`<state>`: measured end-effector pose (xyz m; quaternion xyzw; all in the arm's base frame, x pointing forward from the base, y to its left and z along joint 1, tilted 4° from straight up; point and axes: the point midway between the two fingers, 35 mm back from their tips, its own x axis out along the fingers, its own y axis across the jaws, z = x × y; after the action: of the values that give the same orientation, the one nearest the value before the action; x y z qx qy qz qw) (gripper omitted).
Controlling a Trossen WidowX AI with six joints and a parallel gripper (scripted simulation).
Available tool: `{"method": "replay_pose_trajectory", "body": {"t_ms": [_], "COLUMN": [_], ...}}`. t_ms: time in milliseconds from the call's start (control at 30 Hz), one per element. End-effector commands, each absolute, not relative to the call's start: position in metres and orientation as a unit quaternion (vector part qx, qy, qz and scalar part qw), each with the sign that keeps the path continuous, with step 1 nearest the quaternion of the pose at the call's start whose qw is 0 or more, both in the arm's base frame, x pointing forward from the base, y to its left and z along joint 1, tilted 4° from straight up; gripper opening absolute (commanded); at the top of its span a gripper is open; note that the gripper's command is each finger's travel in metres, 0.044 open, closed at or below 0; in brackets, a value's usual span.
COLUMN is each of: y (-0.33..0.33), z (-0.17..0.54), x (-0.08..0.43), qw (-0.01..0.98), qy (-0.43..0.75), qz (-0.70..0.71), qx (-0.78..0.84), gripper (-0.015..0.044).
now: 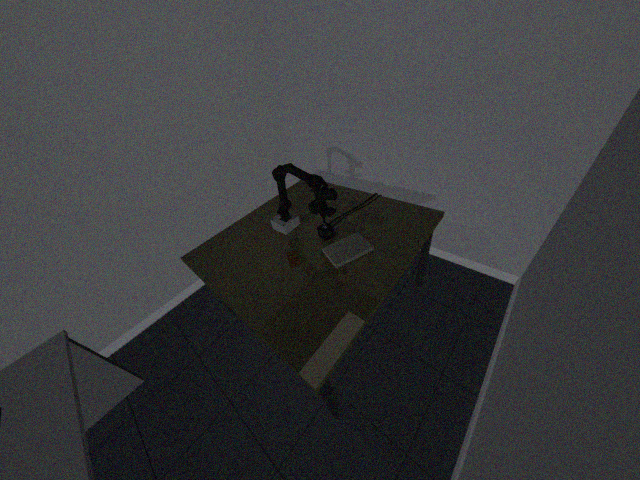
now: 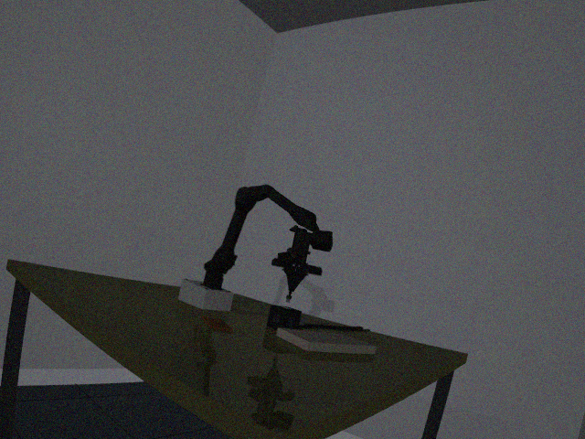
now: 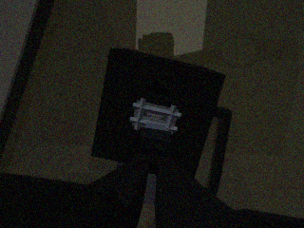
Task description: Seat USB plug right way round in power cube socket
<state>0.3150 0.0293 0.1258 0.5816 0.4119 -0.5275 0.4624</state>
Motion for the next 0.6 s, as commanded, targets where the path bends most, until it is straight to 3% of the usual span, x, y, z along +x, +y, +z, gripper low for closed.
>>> {"method": "replay_pose_trajectory", "body": {"t_ms": [0,567], "y": [0.0294,0.0293], "z": [0.1281,0.1258], "x": [0.3159,0.3151], "qw": [0.463,0.564], "qy": [0.41,0.504], "qz": [-0.526,-0.44], "qx": [0.583,0.484], "gripper": [0.0,0.0]}}
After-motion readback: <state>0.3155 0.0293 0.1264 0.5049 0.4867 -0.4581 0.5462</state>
